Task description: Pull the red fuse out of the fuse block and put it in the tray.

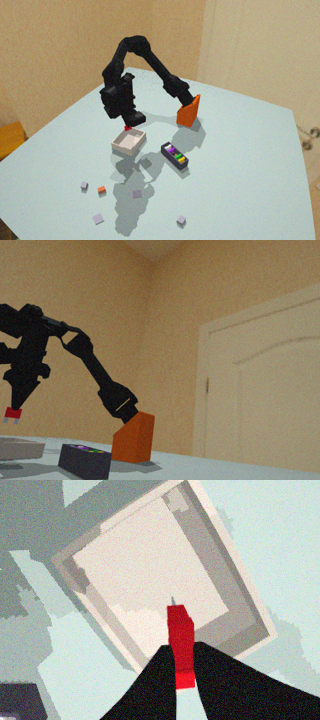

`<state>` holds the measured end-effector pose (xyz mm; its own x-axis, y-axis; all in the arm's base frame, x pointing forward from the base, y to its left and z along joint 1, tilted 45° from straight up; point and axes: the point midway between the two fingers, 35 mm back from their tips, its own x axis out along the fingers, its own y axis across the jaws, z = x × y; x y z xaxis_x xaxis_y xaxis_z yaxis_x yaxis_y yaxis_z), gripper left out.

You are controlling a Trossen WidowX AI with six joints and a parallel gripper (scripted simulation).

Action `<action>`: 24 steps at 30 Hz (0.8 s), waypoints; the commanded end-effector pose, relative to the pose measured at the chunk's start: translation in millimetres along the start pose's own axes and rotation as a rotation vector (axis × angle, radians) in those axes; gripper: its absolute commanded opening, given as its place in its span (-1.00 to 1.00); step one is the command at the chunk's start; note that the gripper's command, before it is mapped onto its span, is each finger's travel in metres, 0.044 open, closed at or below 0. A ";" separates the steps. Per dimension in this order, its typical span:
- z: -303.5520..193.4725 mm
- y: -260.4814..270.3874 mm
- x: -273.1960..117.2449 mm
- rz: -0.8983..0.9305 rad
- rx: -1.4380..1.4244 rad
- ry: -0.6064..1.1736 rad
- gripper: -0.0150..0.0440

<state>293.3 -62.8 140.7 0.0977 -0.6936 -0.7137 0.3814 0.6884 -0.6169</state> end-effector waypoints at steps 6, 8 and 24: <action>0.9 -3.3 11.4 -0.004 -0.001 -0.002 -0.49; 1.0 -3.3 14.6 -0.004 -0.001 -0.002 -0.49; 0.6 -4.2 38.9 -0.006 -0.001 -0.003 -0.49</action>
<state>296.2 -88.8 119.7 0.1002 -0.6965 -0.7105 0.3843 0.6858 -0.6181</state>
